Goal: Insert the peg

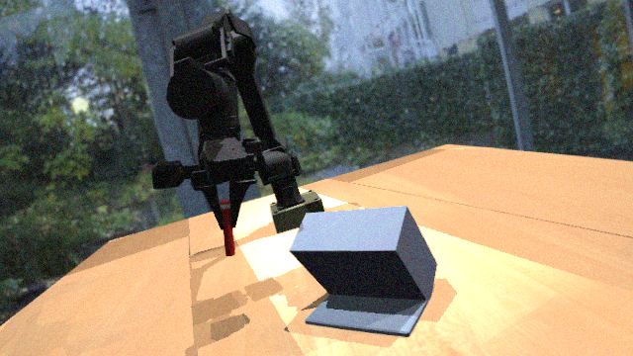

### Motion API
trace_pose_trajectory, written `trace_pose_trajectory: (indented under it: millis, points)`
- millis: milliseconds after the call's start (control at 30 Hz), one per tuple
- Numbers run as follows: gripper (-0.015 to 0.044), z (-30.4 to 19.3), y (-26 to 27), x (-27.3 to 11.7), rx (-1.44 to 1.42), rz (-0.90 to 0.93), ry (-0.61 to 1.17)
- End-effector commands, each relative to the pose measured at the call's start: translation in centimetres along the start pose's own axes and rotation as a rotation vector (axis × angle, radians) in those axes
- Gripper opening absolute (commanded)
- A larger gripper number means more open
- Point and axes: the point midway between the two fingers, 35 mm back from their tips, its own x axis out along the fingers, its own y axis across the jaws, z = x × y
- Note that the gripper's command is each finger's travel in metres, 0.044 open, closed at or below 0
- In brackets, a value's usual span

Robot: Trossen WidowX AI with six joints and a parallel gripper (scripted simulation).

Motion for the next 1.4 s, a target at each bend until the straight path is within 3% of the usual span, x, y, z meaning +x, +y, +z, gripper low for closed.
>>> trace_pose_trajectory:
  millis: [0,1367]
  points:
    - [0.0,0.3,0.4,0.0,-0.039,-0.021,0.005]
    - [0.0,2.9,4.4,-0.5,-0.35,-0.188,0.031]
